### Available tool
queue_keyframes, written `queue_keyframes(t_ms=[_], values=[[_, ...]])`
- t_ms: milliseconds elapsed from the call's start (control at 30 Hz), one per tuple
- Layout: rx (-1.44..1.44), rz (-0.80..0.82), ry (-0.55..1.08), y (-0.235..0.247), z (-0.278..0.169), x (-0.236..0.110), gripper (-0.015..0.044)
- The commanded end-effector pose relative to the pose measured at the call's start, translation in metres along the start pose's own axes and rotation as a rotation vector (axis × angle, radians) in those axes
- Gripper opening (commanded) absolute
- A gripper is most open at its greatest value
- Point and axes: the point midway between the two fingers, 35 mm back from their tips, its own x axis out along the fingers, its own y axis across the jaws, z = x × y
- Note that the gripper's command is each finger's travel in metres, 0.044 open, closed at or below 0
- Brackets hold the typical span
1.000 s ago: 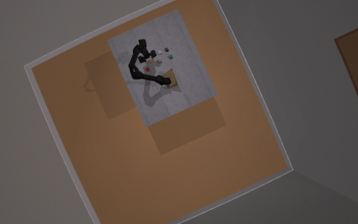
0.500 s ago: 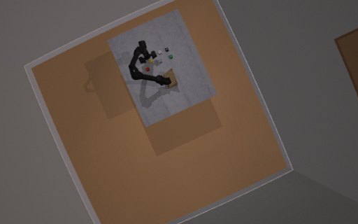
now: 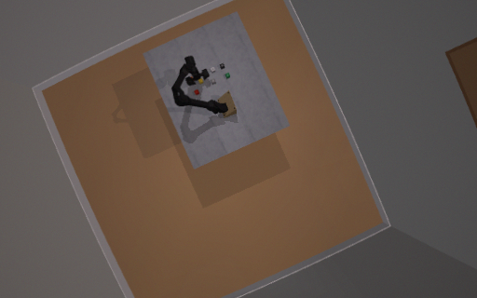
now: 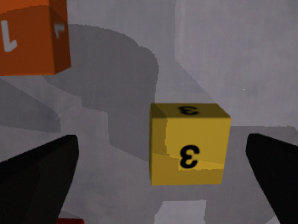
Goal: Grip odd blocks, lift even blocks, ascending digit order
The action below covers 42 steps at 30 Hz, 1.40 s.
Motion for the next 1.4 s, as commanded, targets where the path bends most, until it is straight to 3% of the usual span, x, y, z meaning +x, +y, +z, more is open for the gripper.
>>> queue_keyframes(t_ms=[0, 200, 1133, 1367], values=[[0.009, 0.005, 0.003, -0.0002, -0.0015, 0.0021, 0.0269], [0.009, 0.005, 0.003, -0.0002, -0.0015, 0.0021, 0.012], [0.009, 0.005, 0.003, -0.0002, -0.0015, 0.0021, 0.012], [0.009, 0.005, 0.003, -0.0002, -0.0015, 0.0021, 0.0304]])
